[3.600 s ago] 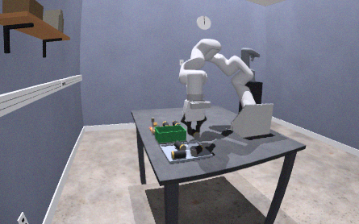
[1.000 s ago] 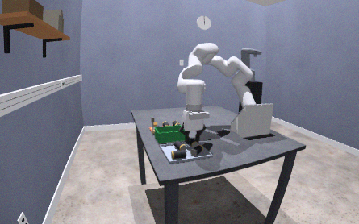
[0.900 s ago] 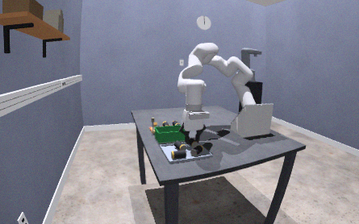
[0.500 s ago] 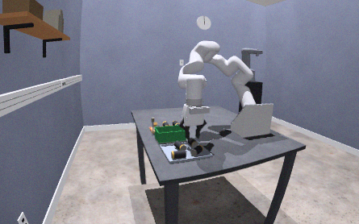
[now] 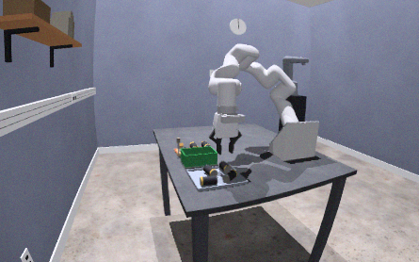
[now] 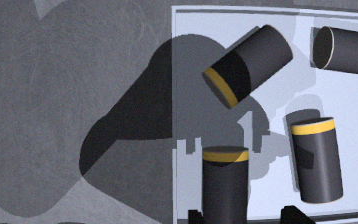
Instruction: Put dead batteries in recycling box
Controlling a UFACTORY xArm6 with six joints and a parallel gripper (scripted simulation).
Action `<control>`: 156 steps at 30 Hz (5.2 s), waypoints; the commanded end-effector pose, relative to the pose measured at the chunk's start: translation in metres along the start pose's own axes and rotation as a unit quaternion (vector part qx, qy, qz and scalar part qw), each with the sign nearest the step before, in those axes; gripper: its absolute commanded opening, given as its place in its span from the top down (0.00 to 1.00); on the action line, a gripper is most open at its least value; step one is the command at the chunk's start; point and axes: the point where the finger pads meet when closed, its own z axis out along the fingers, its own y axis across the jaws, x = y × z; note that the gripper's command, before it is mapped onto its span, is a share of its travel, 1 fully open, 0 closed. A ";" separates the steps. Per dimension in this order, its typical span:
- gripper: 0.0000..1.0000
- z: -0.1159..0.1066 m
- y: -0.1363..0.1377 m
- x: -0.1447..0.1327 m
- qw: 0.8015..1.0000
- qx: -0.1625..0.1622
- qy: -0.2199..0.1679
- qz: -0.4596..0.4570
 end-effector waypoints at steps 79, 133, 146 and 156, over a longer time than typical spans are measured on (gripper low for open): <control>0.49 -0.060 0.026 0.107 0.900 -0.001 0.002 0.437; 0.49 0.018 0.027 0.108 0.896 -0.001 0.002 0.443; 0.49 0.018 0.028 0.108 0.896 -0.001 0.002 0.443; 0.49 0.023 0.028 0.108 0.896 -0.001 0.002 0.443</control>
